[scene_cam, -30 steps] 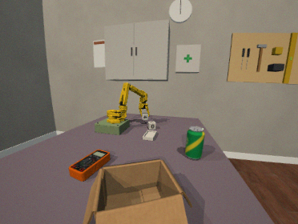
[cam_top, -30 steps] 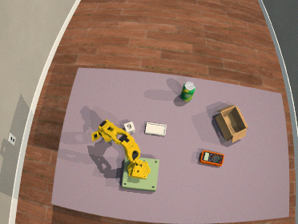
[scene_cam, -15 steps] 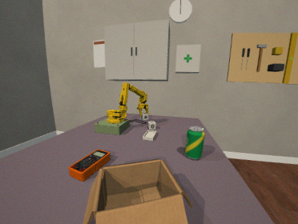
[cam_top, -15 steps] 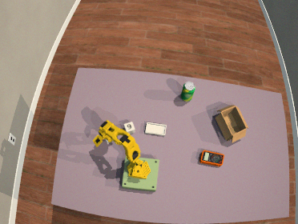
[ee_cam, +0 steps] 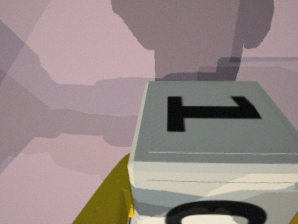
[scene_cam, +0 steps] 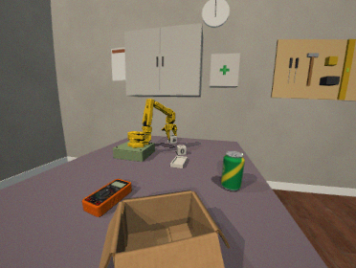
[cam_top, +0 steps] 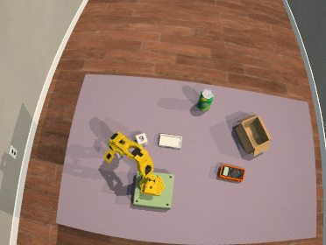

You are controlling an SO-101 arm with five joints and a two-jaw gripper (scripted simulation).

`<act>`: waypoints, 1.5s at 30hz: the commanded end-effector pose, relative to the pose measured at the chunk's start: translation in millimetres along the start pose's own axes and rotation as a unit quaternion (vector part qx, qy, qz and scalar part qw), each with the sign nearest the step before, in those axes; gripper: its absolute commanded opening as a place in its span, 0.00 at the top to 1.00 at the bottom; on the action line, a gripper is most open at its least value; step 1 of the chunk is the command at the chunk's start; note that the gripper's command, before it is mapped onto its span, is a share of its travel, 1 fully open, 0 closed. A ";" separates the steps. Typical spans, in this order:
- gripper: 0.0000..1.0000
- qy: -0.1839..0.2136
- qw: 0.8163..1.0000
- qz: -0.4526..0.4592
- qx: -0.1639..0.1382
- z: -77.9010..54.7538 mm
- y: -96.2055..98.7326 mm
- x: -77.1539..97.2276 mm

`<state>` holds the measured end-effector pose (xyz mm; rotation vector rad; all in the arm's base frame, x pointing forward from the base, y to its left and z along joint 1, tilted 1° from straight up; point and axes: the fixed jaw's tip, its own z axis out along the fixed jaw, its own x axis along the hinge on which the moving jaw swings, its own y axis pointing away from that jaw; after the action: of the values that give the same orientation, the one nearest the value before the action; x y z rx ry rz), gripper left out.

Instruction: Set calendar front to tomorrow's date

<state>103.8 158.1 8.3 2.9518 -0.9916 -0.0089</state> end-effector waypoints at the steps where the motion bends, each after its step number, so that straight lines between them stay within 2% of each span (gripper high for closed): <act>1: 1.00 -0.001 1.000 -0.011 0.012 -3.1 -0.7 1.2; 15: 1.00 -0.001 1.000 -0.022 0.012 -2.9 -0.5 1.4; 16: 1.00 -0.002 0.999 -0.027 0.028 -7.3 -0.6 4.0; 33: 1.00 -0.002 0.999 -0.027 0.028 -7.3 -0.6 4.0; 45: 1.00 -0.002 0.999 -0.027 0.028 -1.5 -0.9 4.0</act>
<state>107.2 157.7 10.4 3.0230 -0.9280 0.0124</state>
